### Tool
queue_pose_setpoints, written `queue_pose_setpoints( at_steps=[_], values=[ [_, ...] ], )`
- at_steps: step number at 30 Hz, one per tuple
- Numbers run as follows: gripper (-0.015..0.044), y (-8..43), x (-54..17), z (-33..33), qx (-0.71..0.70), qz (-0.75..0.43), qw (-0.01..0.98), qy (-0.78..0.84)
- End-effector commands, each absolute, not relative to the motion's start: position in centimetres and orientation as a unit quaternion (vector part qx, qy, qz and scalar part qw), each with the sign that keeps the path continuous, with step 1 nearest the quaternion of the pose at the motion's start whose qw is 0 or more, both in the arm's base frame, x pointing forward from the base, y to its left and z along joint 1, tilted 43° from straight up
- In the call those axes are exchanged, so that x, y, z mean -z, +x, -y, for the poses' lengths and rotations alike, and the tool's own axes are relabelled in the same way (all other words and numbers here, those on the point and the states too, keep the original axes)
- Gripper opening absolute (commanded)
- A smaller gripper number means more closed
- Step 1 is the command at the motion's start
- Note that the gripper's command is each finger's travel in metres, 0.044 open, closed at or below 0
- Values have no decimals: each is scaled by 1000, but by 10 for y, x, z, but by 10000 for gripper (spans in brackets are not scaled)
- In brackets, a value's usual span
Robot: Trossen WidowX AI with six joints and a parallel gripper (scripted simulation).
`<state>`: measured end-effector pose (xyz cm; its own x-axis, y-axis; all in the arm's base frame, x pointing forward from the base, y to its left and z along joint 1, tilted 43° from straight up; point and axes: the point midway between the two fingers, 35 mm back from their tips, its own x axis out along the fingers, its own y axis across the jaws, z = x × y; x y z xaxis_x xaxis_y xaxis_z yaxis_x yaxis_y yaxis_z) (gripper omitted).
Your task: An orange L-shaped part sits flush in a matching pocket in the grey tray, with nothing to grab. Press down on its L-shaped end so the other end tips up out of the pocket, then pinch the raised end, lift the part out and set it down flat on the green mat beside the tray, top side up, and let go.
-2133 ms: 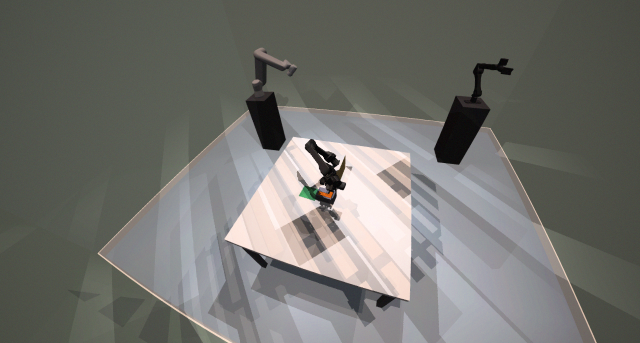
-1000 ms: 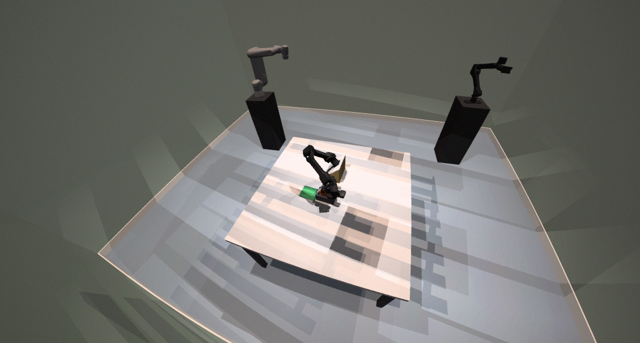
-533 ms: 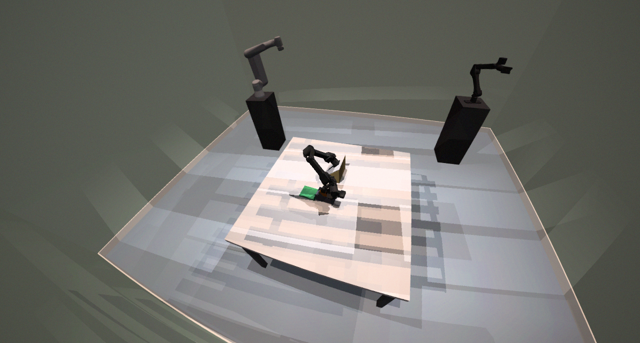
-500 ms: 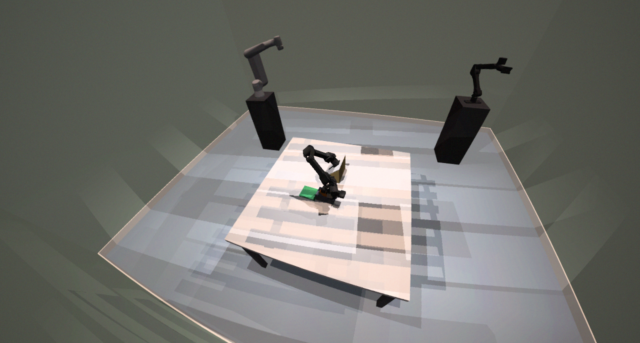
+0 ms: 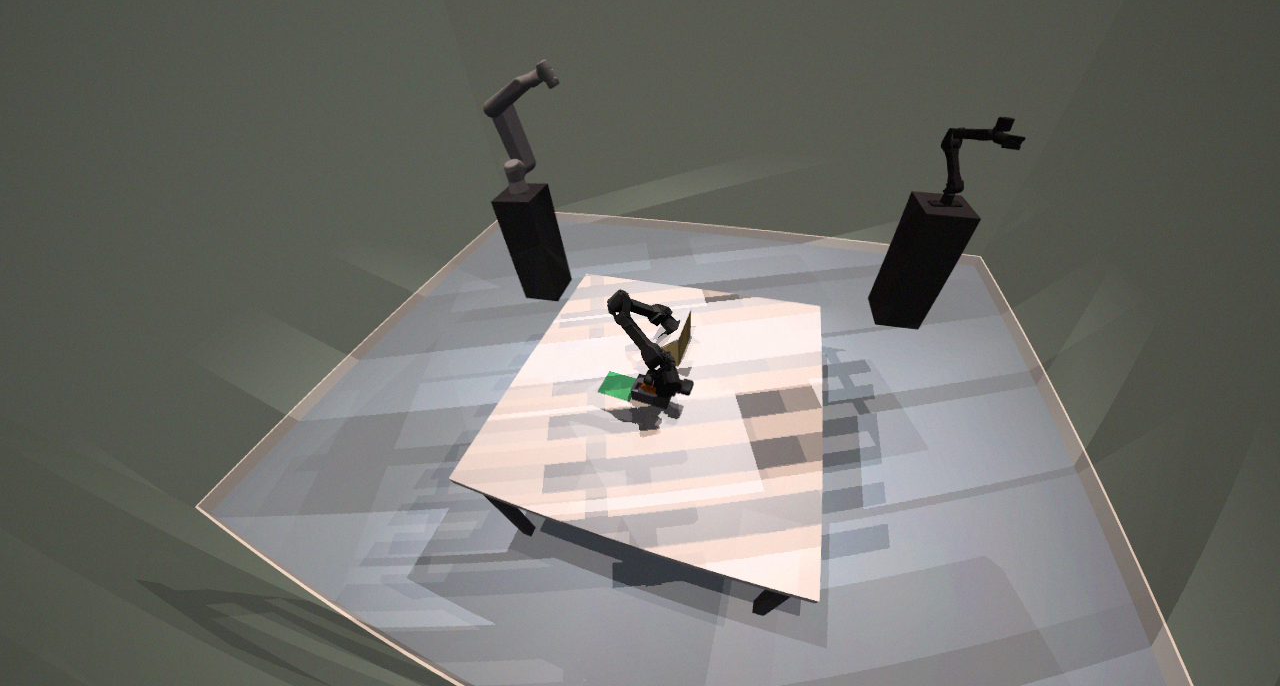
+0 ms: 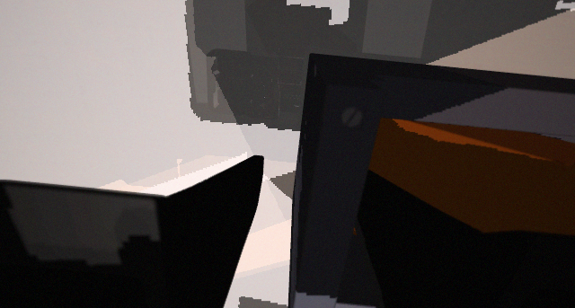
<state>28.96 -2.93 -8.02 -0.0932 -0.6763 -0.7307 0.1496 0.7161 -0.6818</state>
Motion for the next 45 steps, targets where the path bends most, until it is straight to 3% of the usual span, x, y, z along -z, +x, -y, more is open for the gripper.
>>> queue_pose_setpoints(
  at_steps=[1, 12, 41, 45],
  values=[
    [180, 293, 79, 23, 320, -664, 647, -196],
    [180, 300, 1, -34, 319, -665, 647, -195],
    [180, 301, 4, -33, 316, -662, 651, -197],
    [280, 302, -1, -28, 270, -682, 635, -241]
  ],
)
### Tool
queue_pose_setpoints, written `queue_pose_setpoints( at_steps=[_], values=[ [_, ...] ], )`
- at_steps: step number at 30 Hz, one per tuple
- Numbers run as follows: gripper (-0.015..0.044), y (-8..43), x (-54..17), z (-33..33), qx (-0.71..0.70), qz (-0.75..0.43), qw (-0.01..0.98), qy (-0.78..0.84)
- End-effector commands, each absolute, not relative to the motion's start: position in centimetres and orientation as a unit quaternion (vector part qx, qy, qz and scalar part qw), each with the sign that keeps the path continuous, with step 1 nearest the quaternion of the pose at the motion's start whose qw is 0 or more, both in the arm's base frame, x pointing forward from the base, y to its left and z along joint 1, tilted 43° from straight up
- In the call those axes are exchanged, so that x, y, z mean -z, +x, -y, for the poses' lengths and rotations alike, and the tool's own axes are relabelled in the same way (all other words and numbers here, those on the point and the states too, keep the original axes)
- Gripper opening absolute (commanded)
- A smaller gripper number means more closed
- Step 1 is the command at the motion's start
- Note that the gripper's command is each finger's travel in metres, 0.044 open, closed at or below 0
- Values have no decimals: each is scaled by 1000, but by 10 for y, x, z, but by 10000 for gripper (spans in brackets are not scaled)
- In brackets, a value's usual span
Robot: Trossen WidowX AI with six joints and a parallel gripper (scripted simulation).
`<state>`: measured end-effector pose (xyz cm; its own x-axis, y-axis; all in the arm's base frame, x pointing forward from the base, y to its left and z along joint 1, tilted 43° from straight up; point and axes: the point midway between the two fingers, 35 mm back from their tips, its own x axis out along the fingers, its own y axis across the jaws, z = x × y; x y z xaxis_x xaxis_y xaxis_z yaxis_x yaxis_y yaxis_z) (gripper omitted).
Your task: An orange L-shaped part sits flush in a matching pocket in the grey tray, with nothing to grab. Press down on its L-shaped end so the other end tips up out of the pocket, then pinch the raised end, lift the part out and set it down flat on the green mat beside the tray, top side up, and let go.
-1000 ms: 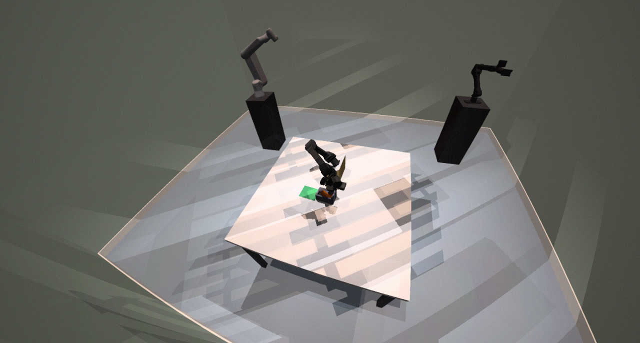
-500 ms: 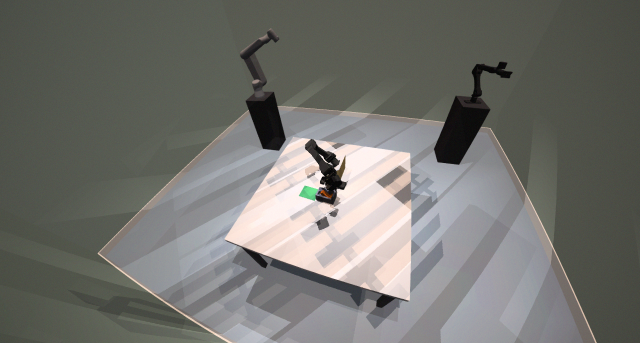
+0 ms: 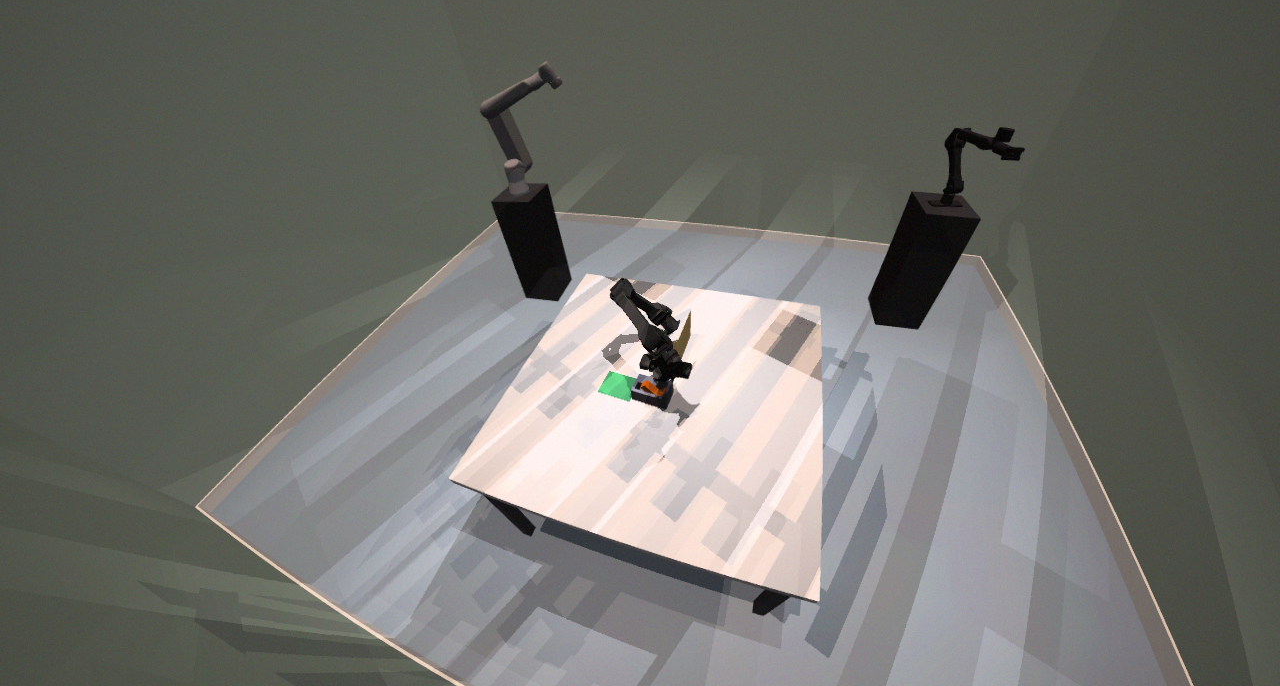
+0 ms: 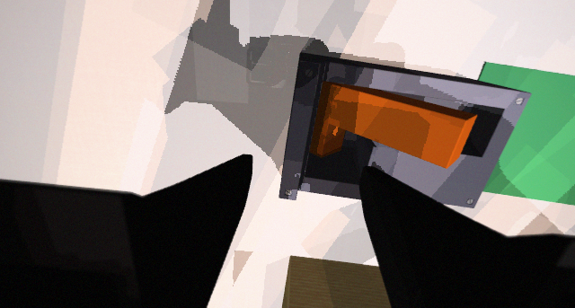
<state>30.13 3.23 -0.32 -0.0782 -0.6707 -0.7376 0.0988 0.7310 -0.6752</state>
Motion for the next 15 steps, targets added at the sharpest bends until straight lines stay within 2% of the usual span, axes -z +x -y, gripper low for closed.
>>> queue_pose_setpoints(
  at_steps=[1, 8, 15],
  values=[
    [280, 302, -3, -26, 247, -691, 627, -263],
    [280, 303, -24, -5, 28, -735, 517, -438],
    [280, 300, -46, 17, -197, -710, 357, -574]
  ],
)
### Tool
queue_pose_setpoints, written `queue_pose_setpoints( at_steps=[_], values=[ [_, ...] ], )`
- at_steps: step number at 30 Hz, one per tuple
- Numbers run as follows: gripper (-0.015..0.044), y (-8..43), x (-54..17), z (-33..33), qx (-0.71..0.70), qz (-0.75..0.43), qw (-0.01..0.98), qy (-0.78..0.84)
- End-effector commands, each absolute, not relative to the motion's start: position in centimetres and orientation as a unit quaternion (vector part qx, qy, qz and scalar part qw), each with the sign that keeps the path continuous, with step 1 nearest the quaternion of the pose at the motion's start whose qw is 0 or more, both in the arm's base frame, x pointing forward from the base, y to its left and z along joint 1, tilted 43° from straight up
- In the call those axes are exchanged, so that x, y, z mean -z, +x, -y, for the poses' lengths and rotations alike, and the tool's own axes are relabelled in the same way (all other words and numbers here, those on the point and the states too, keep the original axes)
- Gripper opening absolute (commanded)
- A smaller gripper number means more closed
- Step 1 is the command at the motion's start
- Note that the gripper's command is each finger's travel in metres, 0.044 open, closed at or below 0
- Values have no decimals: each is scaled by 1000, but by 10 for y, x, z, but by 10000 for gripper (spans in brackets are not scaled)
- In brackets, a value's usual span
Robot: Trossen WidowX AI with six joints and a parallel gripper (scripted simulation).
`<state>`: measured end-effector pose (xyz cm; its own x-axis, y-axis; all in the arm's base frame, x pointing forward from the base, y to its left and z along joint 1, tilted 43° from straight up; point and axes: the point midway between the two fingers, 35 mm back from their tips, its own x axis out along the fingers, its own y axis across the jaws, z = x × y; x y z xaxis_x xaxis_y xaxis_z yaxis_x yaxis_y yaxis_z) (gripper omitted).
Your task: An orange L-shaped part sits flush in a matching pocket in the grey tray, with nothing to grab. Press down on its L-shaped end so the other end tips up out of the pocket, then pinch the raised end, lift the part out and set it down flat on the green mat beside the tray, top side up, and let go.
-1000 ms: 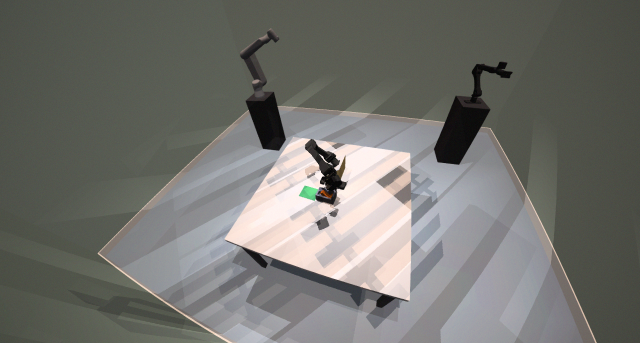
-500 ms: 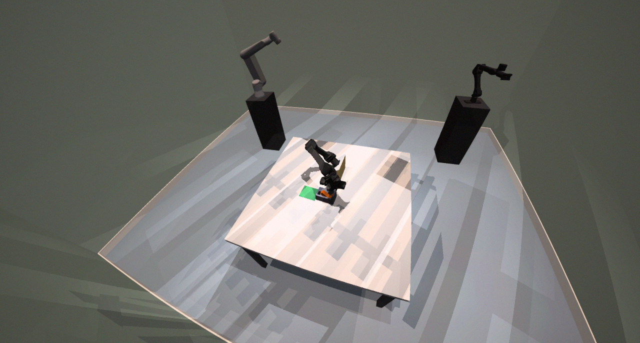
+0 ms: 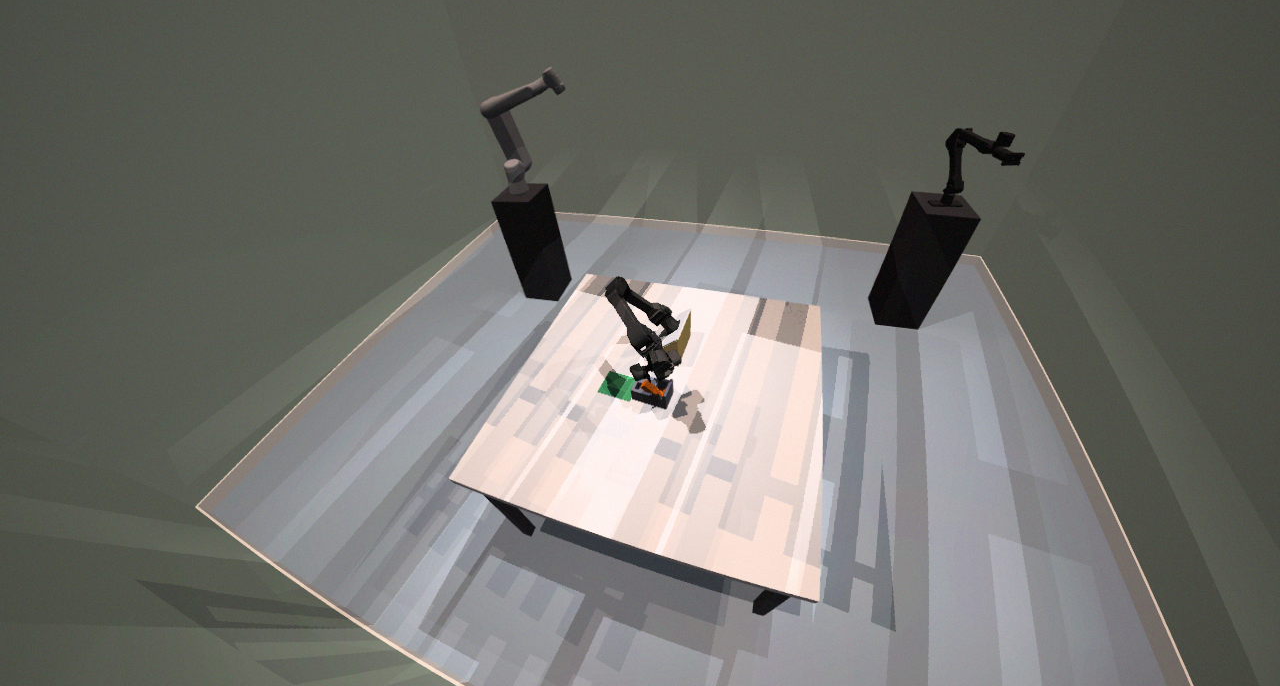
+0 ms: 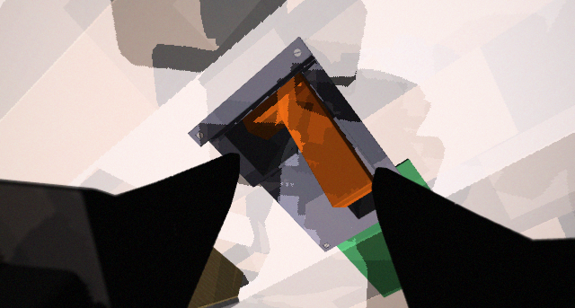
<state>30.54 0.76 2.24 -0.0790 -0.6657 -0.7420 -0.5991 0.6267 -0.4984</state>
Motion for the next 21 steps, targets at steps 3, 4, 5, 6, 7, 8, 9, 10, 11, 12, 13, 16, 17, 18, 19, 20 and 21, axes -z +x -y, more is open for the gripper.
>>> queue_pose_setpoints(
  at_steps=[3, 4, 5, 6, 7, 8, 9, 10, 11, 12, 13, 16, 17, 18, 19, 20, 21],
  values=[
    [280, 299, -50, 21, -243, -696, 318, -596],
    [280, 299, -50, 21, -243, -696, 318, -596],
    [280, 299, -50, 21, -243, -696, 318, -596],
    [280, 299, -50, 21, -243, -696, 318, -596],
    [280, 299, -50, 21, -243, -696, 318, -596],
    [280, 299, -50, 21, -243, -696, 318, -596],
    [280, 299, -50, 21, -243, -696, 318, -596],
    [280, 299, -50, 21, -243, -696, 318, -596],
    [280, 299, -50, 21, -243, -696, 318, -596],
    [280, 299, -50, 21, -243, -696, 318, -596],
    [280, 299, -50, 21, -243, -696, 318, -596],
    [280, 299, -50, 21, -243, -696, 318, -596],
    [280, 299, -49, 22, -243, -696, 318, -596],
    [280, 299, -47, 24, -243, -696, 318, -596],
    [280, 299, -45, 26, -243, -696, 318, -596],
    [280, 299, -41, 29, -243, -696, 318, -596],
    [280, 298, -37, 33, -243, -696, 318, -596]
  ],
)
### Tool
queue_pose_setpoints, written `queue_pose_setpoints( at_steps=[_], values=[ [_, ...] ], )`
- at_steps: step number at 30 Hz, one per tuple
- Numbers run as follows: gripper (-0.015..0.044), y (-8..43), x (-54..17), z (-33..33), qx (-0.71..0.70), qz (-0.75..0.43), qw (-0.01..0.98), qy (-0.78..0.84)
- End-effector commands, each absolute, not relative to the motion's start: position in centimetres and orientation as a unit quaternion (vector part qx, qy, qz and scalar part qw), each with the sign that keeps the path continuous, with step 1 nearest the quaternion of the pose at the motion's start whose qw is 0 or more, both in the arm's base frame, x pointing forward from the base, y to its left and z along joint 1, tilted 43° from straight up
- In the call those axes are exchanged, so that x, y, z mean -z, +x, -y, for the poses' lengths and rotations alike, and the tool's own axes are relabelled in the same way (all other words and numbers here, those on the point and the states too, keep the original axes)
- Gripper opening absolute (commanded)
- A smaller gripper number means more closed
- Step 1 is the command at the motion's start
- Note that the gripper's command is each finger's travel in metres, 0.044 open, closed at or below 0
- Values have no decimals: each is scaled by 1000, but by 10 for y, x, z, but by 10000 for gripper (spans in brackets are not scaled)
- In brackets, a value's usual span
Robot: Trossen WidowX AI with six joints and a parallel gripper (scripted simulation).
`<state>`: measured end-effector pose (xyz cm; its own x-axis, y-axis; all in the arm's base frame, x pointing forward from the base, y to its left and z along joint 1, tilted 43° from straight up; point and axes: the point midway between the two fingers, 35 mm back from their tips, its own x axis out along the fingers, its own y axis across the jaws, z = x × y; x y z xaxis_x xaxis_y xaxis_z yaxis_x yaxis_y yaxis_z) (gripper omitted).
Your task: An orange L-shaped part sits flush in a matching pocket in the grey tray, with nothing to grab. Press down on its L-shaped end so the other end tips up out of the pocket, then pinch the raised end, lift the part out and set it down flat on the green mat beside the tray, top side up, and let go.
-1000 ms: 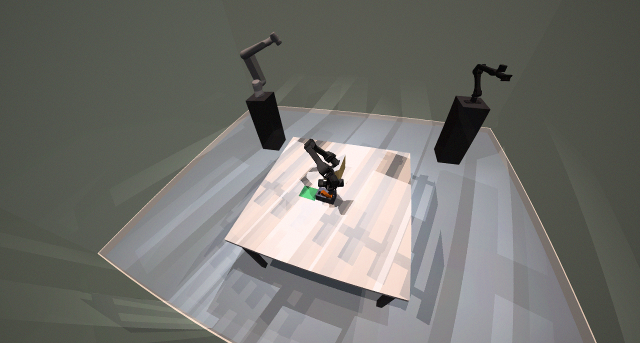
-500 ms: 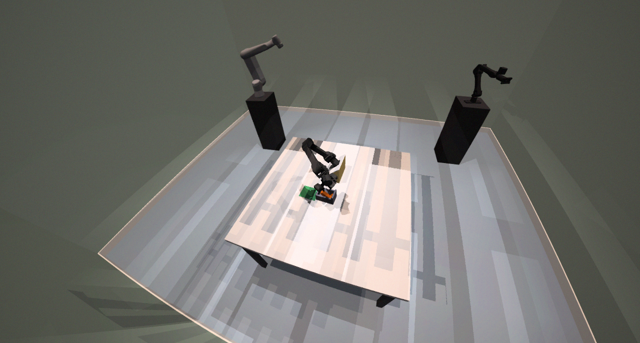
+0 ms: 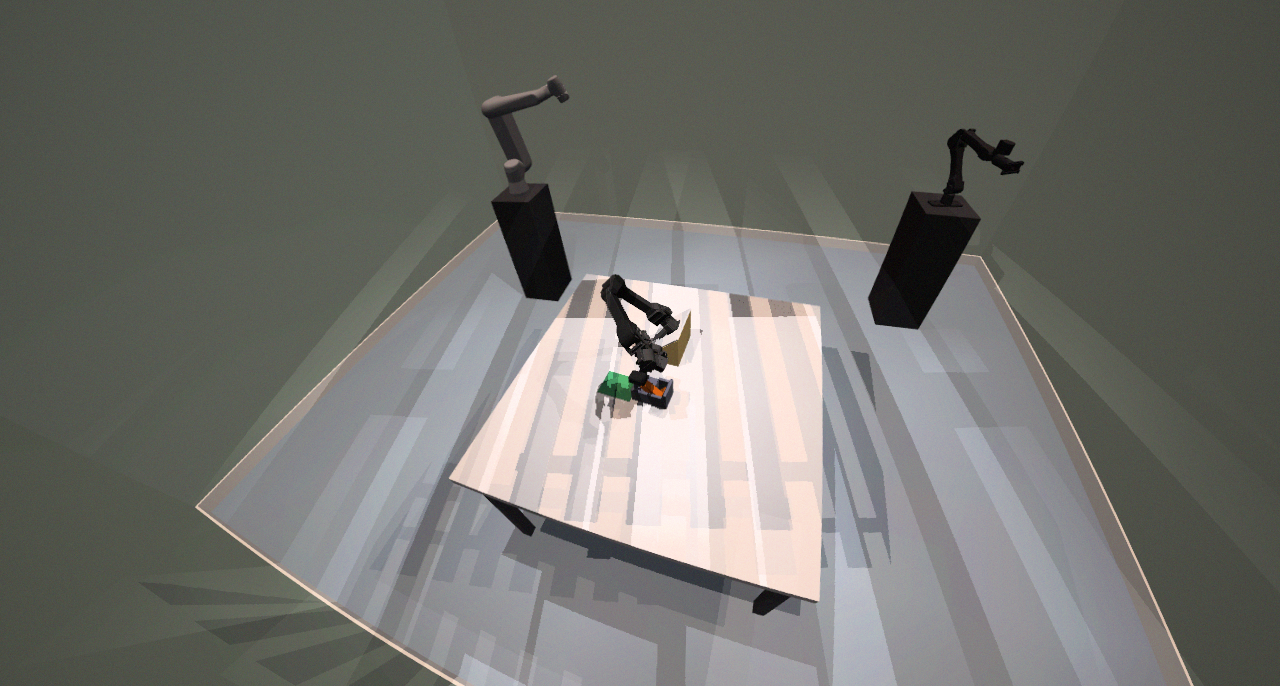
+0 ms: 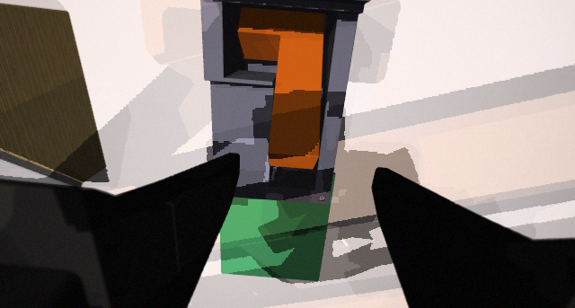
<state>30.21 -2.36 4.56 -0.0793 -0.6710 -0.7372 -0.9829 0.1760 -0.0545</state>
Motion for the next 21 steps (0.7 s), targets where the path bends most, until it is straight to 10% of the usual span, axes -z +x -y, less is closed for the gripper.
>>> queue_pose_setpoints(
  at_steps=[1, 21],
  values=[
    [280, 298, -33, 37, -243, -696, 318, -596],
    [280, 296, -10, 58, -243, -696, 318, -596]
  ],
)
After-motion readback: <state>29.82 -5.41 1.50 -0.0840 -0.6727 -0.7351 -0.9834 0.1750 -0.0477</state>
